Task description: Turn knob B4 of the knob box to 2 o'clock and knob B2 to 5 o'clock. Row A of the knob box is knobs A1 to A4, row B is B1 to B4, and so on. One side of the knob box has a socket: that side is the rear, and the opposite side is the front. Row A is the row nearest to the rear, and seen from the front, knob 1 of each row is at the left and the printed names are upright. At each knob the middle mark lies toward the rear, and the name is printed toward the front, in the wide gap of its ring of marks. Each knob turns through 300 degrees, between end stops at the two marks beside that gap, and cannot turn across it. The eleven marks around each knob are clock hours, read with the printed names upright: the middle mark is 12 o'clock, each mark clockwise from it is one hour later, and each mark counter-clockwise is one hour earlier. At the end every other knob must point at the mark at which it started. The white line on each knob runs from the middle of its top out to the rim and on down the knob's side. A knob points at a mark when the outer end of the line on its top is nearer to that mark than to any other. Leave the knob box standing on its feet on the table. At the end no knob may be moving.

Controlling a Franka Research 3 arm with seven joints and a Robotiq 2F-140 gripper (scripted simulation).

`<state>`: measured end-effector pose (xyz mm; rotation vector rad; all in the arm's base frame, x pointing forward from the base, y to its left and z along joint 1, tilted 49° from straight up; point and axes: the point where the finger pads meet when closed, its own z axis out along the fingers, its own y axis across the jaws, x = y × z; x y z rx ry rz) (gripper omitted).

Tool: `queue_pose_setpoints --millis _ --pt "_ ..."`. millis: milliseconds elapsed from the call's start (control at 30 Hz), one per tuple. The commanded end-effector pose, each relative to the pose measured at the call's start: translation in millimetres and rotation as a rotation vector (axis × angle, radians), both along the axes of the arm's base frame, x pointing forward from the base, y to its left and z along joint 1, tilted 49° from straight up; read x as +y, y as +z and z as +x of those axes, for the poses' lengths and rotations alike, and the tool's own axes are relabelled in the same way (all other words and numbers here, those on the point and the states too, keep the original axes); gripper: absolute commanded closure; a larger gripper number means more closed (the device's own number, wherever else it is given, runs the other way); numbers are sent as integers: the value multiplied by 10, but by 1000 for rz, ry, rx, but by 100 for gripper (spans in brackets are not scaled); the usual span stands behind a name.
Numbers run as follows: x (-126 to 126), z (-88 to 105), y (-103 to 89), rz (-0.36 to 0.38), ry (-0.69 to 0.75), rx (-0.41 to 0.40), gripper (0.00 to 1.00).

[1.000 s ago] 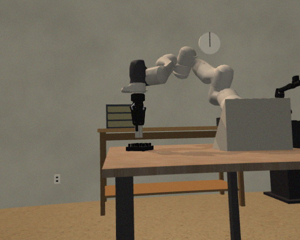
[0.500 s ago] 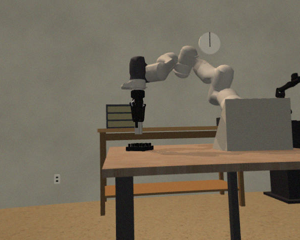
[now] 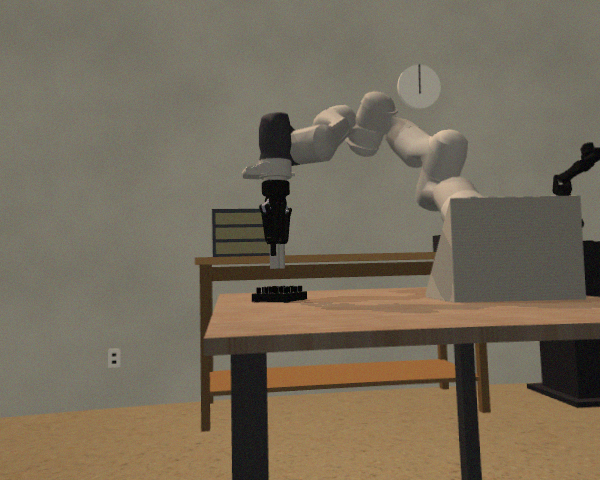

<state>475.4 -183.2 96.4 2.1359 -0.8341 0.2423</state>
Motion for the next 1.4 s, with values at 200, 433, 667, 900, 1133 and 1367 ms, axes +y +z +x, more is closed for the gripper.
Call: queue_pose_setpoints --millis 200,433,667,900,1133,1367 --pt "16 3 8 1 2 2 88" --pt "15 3 8 1 2 2 88" --pt "4 2 -2 1 2 2 88" --pt "-20 -1 -23 1 1 2 88" --pt "-75 -8 -70 1 1 2 88" --pt "-135 -15 -121 1 1 2 88"
